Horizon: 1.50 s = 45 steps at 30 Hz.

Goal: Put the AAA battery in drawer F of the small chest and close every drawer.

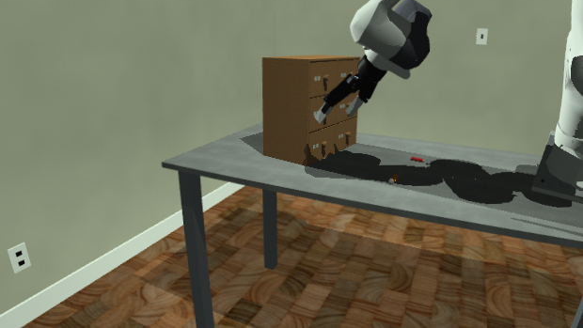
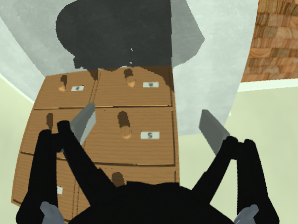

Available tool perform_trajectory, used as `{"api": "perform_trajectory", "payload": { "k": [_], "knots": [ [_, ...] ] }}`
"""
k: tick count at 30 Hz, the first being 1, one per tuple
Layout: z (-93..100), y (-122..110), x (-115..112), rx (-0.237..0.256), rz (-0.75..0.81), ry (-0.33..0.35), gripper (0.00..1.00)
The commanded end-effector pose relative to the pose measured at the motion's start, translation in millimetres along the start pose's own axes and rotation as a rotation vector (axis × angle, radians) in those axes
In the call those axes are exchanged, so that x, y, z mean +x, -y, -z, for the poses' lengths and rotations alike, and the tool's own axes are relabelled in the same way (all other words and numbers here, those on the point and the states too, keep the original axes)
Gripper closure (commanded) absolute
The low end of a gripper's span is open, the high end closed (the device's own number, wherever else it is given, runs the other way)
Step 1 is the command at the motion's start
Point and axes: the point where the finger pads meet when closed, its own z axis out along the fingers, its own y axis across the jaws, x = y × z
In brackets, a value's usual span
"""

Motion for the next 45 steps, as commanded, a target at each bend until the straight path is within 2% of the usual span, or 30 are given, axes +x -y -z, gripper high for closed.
{"api": "perform_trajectory", "payload": {
  "k": [1, 9, 16, 23, 31, 45],
  "knots": [
    [-0.8, 2, 0, -0.075, 0.099, 0.110, 0.00],
    [-1.8, 2, 1, -0.075, 0.099, 0.112, 0.00],
    [-12.3, 2, 9, -0.075, 0.099, 0.112, 0.00],
    [-51.0, 2, 40, -0.075, 0.099, 0.111, 0.00],
    [-57.4, 2, 45, -0.075, 0.099, 0.111, 0.00],
    [-57.9, 2, 45, -0.075, 0.099, 0.112, 0.00]
  ]
}}
